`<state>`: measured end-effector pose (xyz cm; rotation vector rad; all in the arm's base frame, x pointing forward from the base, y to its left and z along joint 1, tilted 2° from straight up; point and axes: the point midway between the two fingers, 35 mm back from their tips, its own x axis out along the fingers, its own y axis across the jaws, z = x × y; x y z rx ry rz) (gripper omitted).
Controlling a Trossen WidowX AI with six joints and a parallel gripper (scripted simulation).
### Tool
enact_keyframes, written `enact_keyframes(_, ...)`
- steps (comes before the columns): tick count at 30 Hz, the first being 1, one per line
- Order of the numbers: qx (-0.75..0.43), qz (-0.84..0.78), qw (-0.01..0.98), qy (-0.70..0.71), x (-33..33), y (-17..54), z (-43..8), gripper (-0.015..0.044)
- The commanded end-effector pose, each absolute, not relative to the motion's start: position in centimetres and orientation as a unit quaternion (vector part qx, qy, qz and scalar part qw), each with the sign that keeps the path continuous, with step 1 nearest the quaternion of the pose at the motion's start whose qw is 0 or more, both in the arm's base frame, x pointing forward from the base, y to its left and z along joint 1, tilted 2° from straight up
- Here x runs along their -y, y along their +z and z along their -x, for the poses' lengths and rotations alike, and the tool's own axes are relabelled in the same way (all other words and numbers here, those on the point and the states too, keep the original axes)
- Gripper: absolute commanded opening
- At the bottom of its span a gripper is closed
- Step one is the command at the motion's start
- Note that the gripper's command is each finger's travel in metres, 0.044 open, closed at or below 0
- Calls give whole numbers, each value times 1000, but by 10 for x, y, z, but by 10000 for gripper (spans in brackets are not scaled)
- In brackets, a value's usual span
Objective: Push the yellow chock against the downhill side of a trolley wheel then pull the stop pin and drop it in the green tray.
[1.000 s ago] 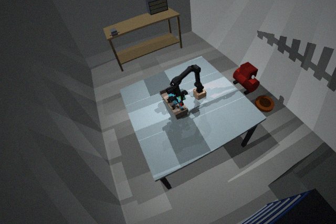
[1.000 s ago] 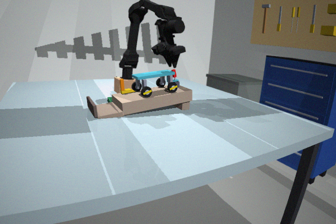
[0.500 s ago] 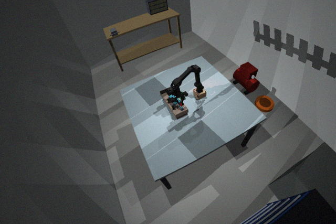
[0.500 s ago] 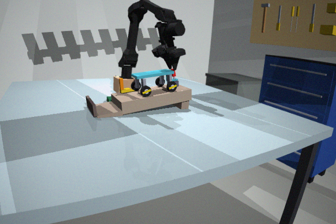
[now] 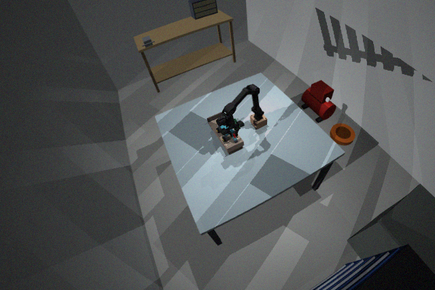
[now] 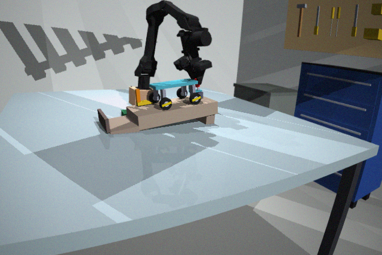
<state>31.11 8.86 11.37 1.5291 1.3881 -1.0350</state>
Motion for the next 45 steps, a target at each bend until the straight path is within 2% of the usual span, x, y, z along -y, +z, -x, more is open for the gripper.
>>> enact_keyframes(1, -551, -605, 400, -413, -91, 106, -311, 190)
enact_keyframes(10, -551, -605, 400, -413, -94, 97, -311, 190)
enact_keyframes(15, -551, -605, 403, -410, -93, 101, -311, 59)
enact_keyframes(24, -551, -605, 403, -410, -93, 101, -311, 0)
enact_keyframes(45, -551, -605, 400, -413, -90, 114, -309, 0)
